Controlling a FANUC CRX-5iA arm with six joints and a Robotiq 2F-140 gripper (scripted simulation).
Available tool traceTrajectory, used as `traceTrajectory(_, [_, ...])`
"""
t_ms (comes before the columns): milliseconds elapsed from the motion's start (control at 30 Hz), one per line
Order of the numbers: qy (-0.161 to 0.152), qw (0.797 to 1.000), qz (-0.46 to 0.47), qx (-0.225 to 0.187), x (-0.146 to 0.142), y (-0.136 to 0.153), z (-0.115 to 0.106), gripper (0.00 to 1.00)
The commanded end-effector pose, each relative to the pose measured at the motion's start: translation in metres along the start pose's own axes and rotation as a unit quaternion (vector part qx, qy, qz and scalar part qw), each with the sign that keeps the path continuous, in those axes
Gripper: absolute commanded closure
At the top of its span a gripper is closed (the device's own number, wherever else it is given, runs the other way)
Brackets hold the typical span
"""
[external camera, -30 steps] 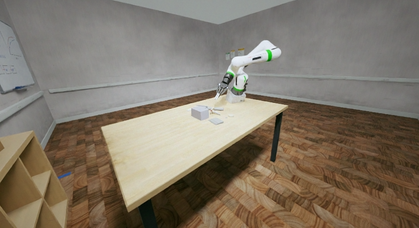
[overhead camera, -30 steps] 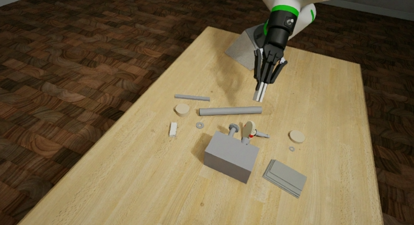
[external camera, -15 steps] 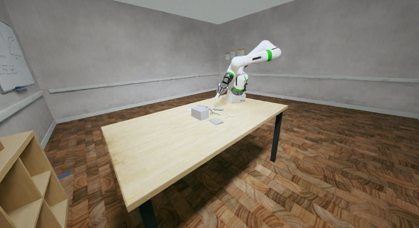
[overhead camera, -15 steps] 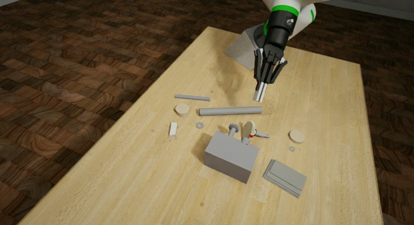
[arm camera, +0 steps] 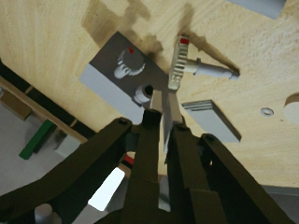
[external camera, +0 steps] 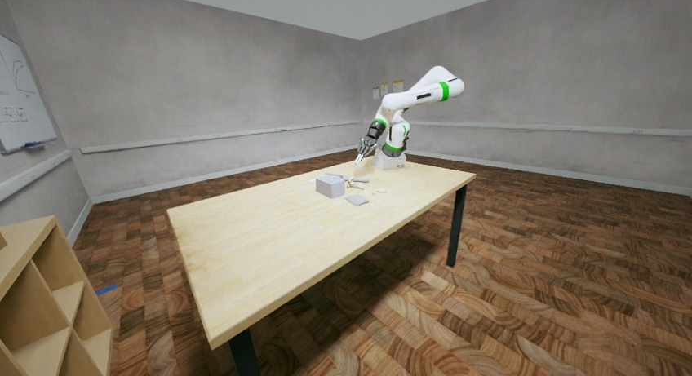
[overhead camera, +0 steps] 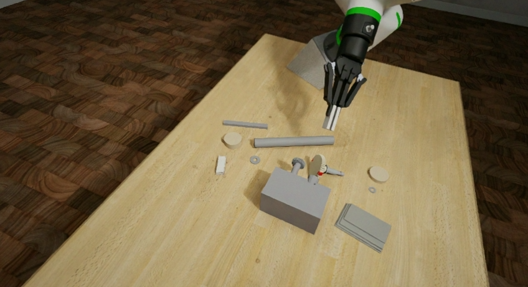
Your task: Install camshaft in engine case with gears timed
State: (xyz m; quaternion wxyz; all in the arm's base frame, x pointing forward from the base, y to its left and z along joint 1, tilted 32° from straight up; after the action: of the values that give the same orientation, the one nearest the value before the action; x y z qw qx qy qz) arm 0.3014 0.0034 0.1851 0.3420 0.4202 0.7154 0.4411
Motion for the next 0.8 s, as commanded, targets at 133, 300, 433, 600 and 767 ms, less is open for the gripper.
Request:
traceTrajectory(133, [-0.003, 1.000, -0.001, 0.001, 0.007, -0.003, 0.069, 0.86])
traceTrajectory(300, [-0.003, 1.000, -0.001, 0.001, 0.001, 0.005, 0.059, 0.86])
traceTrajectory(433, [-0.003, 1.000, -0.001, 0.001, -0.003, 0.011, 0.052, 0.86])
traceTrajectory(600, [-0.003, 1.000, -0.001, 0.001, -0.007, 0.015, 0.047, 0.86])
traceTrajectory(767, [-0.003, 1.000, -0.001, 0.001, -0.008, 0.017, 0.045, 0.86])
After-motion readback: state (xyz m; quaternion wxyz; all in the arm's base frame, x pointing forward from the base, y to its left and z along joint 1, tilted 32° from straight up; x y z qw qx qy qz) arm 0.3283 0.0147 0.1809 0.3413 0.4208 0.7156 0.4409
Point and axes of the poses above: the point where the finger pads meet when closed, its own z axis out along the fingers, its own x axis across the jaws, y = z × x, the point moved 10 cm from there along -z, back along the fingers, and after that the axes turned 9 degrees about -z, right-handed, at the moved point
